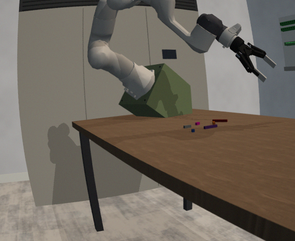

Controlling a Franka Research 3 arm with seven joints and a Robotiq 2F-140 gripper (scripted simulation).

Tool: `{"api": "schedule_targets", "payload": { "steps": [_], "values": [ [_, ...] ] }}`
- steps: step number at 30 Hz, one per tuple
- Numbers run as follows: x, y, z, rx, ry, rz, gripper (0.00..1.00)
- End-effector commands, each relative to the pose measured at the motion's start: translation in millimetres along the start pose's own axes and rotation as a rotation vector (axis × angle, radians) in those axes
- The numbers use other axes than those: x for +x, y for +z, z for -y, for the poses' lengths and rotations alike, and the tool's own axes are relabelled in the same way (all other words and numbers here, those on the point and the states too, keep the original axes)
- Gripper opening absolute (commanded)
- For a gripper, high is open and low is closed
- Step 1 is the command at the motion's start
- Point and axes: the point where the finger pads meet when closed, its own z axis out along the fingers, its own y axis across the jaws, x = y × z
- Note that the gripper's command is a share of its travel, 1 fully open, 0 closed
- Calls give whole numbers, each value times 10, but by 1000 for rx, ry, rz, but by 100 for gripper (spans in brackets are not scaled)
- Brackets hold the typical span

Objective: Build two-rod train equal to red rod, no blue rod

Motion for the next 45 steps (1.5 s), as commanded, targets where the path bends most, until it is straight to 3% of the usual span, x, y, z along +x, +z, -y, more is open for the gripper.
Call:
{"api": "schedule_targets", "payload": {
  "steps": [1, 45],
  "values": [
    [4, -6, -40, -13, -58, 7, 100],
    [-21, -11, -137, -34, -131, 21, 100]
  ]
}}
